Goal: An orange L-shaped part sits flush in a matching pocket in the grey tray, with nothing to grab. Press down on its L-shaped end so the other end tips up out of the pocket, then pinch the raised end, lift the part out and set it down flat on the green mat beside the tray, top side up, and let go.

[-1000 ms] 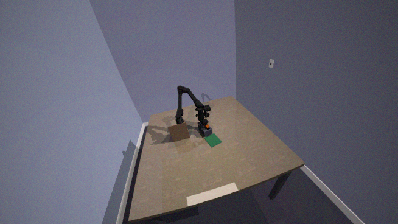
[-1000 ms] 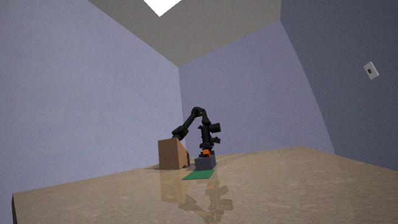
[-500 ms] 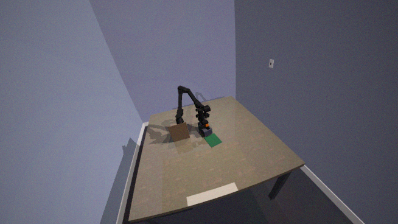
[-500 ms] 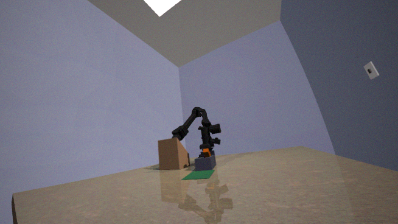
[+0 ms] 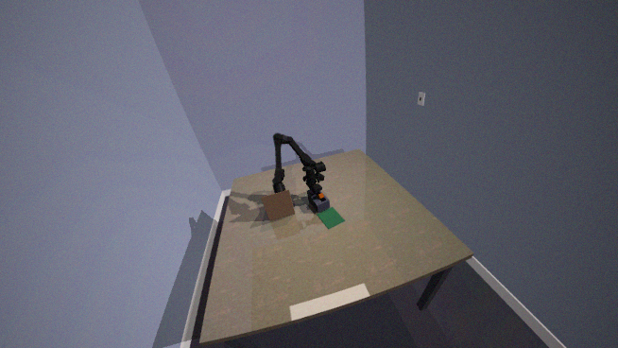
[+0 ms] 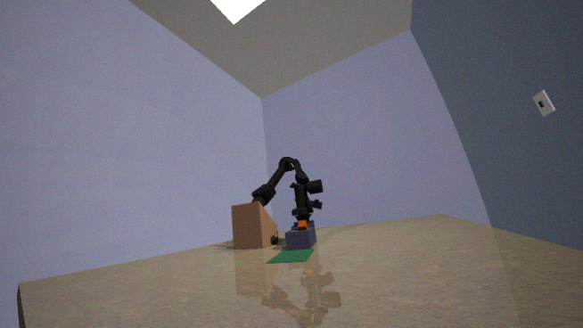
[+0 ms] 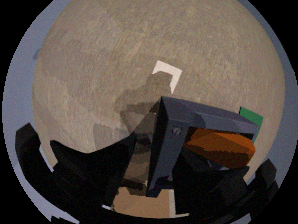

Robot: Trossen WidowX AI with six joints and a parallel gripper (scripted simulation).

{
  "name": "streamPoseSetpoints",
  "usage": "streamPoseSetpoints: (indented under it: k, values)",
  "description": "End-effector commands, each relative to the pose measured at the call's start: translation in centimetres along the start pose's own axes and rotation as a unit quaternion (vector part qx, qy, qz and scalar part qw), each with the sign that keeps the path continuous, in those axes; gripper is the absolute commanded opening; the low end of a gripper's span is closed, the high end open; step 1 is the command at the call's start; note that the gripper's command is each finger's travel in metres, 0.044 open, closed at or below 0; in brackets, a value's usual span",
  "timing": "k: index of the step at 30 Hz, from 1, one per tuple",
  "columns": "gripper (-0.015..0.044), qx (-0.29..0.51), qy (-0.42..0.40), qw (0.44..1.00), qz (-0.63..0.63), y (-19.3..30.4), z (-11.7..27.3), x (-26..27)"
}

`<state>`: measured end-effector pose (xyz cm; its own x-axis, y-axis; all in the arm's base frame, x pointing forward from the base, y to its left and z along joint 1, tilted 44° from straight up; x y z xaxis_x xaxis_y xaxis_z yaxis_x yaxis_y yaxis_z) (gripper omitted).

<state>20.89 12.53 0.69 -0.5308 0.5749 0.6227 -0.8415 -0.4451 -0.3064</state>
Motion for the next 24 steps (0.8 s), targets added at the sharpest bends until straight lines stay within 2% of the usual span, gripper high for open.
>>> streamPoseSetpoints:
  k: [1, 9, 24]
  values:
    - [0.018, 0.001, 0.006, 1.0, 0.0, -0.2, 1.3, -0.3]
    - [0.018, 0.001, 0.005, 1.0, 0.0, 0.2, 9.6, -1.1]
    - [0.018, -0.003, 0.006, 1.0, -0.002, 0.2, 9.5, -1.2]
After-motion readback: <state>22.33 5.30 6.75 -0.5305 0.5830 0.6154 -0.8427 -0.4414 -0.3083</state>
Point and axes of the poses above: the point midway between the two fingers, 35 mm back from their tips, its own z axis back along the fingers, its own x axis across the jaws, y = z × x, the point moved 3 cm from there along z, back along the fingers, and after that the axes turned 14 degrees about z, right-handed, at the moved point
